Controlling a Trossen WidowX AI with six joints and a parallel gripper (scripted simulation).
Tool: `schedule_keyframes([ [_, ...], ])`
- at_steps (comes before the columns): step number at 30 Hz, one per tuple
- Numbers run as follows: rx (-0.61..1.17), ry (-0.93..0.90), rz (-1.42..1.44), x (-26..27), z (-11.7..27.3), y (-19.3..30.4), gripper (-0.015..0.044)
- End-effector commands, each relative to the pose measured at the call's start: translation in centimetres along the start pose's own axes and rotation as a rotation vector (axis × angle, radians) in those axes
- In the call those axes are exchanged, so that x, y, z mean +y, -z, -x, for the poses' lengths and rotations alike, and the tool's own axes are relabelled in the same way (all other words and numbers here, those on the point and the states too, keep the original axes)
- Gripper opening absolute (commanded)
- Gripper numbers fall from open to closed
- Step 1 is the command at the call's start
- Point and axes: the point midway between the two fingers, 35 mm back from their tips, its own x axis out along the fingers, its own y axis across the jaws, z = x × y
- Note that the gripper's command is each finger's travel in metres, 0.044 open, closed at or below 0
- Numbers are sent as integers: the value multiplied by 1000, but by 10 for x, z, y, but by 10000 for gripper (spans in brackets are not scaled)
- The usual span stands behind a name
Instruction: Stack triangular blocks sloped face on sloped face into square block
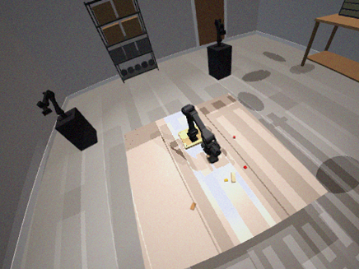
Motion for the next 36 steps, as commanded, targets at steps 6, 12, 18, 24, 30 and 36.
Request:
schedule_keyframes([
  [6, 5, -10, -6, 2, -9, -2, 0],
  [12, 5, -10, -6, 3, -12, -3, 0],
  [18, 5, -10, -6, 3, -14, -4, 0],
  [24, 5, -10, -6, 3, -14, -4, 0],
  [30, 5, -10, -6, 3, -14, -4, 0],
  [36, 5, -10, -6, 3, -14, -4, 0],
])
